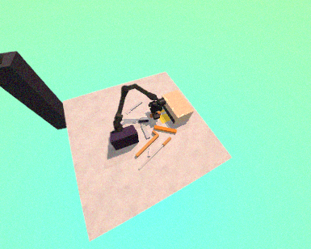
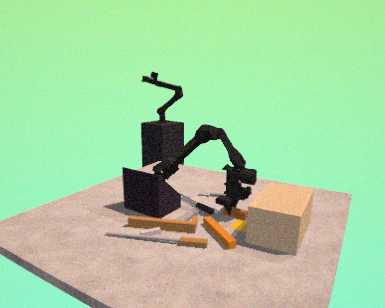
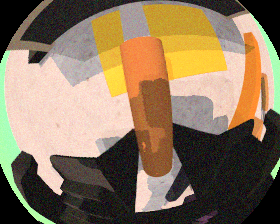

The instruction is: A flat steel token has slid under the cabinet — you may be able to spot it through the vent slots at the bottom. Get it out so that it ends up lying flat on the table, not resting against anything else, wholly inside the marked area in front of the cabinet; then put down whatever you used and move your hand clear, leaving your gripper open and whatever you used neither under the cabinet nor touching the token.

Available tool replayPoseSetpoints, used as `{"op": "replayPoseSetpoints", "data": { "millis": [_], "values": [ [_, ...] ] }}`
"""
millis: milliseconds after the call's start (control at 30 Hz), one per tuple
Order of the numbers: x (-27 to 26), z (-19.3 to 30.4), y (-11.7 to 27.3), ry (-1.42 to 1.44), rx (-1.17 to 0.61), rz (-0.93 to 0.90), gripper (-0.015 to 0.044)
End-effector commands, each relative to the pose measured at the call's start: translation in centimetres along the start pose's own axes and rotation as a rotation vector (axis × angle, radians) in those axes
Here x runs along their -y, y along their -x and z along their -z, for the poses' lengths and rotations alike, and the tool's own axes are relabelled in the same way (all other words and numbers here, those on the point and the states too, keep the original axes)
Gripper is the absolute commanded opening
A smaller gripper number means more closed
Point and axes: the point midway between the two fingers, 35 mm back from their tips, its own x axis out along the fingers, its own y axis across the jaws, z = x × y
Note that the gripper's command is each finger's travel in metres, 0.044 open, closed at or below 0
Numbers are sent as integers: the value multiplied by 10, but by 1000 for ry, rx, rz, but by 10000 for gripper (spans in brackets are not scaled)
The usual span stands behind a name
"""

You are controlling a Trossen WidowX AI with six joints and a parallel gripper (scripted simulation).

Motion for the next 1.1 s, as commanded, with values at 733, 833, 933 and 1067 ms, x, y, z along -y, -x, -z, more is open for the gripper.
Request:
{"op": "replayPoseSetpoints", "data": {
  "millis": [733, 833, 933, 1067],
  "values": [
    [0, 27, -1, -3, -2, 1, 0],
    [0, 30, -1, -3, -2, 1, 0],
    [0, 33, -1, -3, -3, 1, 0],
    [-1, 37, -1, -4, -3, 1, 0]
  ]
}}
